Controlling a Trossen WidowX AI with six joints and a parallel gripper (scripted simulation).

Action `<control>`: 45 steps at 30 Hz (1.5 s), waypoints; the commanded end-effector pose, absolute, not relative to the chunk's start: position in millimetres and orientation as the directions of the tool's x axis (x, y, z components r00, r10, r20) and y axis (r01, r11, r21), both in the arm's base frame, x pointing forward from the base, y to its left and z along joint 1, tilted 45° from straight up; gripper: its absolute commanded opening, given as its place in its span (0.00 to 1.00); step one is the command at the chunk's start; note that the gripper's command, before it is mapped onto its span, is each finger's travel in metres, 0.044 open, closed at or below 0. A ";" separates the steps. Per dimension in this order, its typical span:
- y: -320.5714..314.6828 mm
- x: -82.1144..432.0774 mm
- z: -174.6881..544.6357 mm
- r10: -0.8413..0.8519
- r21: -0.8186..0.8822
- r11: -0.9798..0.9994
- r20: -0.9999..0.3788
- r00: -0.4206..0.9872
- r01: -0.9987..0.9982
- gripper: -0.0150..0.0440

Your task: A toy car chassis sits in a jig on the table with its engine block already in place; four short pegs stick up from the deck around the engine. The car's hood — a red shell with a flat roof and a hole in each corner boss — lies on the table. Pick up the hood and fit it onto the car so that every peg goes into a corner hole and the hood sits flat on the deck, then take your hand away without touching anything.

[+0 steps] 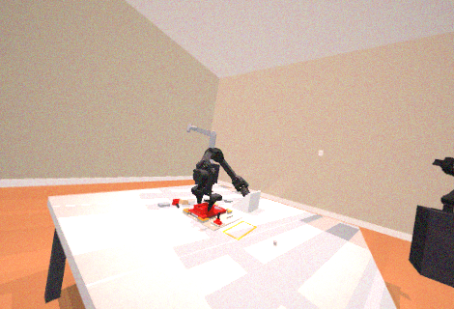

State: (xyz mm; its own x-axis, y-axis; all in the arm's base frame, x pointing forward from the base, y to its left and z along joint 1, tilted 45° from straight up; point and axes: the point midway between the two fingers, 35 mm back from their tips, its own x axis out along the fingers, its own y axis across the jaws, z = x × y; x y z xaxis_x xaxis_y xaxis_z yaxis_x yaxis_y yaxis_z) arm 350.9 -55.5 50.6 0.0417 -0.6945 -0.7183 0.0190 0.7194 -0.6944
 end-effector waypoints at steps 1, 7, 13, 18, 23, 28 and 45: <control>-56.0 348.9 49.9 -0.695 -0.695 0.719 -0.718 0.036 0.016 0.25; -56.0 348.9 49.9 -0.695 -0.695 0.719 -0.718 0.036 0.016 0.25; -56.0 348.8 49.9 -0.695 -0.695 0.719 -0.718 0.036 0.017 0.25; -56.0 348.7 49.9 -0.695 -0.695 0.719 -0.718 0.036 0.017 0.25; -56.0 348.7 49.9 -0.695 -0.695 0.719 -0.718 0.036 0.017 0.25; -56.0 348.6 49.9 -0.695 -0.695 0.719 -0.718 0.036 0.017 0.25; -55.6 350.5 50.6 -0.695 -0.694 0.719 -0.718 0.041 0.019 0.70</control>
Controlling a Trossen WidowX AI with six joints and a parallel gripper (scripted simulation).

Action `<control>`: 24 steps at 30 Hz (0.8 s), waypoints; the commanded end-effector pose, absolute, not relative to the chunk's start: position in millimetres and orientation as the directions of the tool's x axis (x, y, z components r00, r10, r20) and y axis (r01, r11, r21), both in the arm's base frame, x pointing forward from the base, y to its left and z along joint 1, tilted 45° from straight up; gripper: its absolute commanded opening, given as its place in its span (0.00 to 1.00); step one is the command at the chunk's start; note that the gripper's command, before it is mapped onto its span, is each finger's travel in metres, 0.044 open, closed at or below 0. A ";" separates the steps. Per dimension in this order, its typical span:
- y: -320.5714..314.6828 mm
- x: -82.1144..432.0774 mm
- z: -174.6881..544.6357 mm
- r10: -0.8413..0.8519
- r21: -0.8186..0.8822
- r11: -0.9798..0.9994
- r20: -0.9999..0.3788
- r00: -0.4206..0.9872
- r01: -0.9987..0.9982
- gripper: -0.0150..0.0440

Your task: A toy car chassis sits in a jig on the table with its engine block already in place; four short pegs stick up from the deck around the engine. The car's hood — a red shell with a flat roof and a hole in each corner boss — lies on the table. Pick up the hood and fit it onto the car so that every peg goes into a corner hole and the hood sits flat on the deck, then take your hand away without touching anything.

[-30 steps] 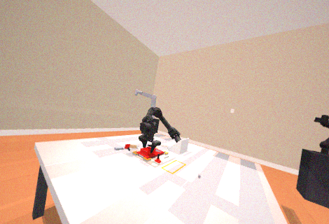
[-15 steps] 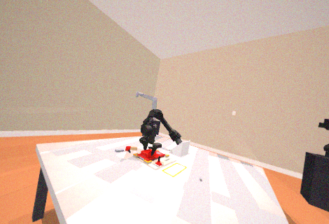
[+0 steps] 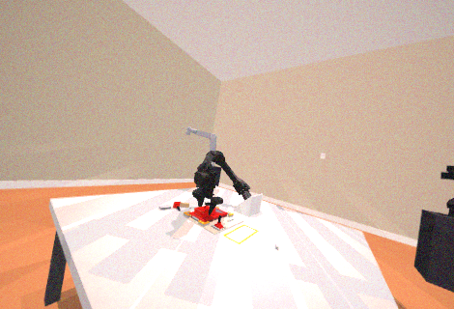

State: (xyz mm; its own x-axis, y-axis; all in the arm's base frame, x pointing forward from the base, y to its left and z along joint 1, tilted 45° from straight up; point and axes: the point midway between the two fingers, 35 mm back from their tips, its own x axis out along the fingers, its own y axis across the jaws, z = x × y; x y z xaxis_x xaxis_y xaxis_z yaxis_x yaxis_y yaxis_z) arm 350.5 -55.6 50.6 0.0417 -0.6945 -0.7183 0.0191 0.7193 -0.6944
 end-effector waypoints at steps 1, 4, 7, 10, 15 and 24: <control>-55.6 350.5 50.6 -0.695 -0.694 0.719 -0.718 0.041 0.019 0.74; -55.6 350.5 50.6 -0.695 -0.694 0.719 -0.718 0.041 0.019 0.88; -55.6 350.5 50.6 -0.695 -0.694 0.719 -0.718 0.041 0.019 1.00; -53.8 350.7 52.2 -0.694 -0.694 0.719 -0.718 0.041 0.019 1.00; -24.3 351.4 80.3 -0.694 -0.694 0.719 -0.718 0.039 0.019 1.00; -1.8 347.9 104.3 -0.698 -0.698 0.716 -0.715 0.038 0.019 1.00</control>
